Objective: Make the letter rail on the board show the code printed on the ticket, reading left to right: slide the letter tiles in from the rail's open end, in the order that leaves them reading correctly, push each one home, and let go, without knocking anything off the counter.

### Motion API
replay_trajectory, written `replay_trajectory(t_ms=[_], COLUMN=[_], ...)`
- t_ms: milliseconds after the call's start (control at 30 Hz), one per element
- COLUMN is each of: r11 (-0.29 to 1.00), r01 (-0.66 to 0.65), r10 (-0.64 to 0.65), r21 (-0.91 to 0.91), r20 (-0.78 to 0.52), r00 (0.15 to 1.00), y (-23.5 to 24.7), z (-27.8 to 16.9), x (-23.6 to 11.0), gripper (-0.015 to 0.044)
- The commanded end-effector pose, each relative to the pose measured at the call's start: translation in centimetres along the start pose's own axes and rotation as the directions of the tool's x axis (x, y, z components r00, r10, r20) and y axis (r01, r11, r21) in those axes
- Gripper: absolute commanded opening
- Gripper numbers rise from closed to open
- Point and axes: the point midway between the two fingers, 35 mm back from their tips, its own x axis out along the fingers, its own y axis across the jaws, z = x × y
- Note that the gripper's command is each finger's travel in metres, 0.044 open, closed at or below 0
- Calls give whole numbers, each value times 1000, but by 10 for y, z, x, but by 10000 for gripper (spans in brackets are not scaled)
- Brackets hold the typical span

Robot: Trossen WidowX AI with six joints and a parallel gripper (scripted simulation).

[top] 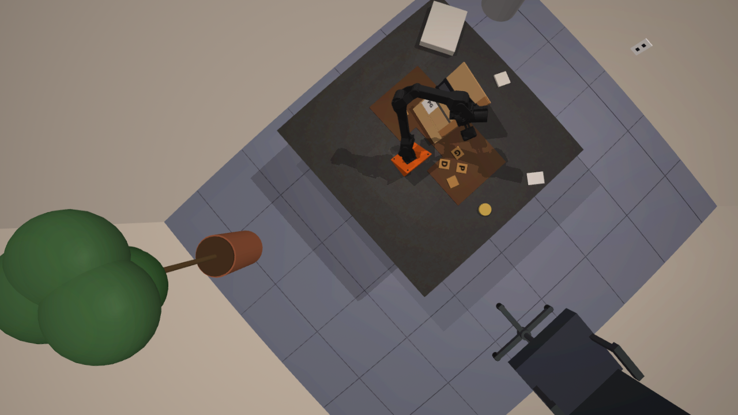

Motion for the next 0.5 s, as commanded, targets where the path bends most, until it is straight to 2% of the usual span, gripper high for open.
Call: replay_trajectory(t_ms=[0, 133, 267, 467], r11=[906, 777, 658, 296], r01=[82, 170, 239, 423], r10=[-32, -53, -54, -35], r21=[416, 606, 715, 856], r20=[-126, -206, -271, -433], r00=[992, 977, 961, 901], y=[-49, -78, -89, -101], z=[2, -4, -14, -50], x=[50, 82, 105, 158], gripper=[340, 340, 340, 340])
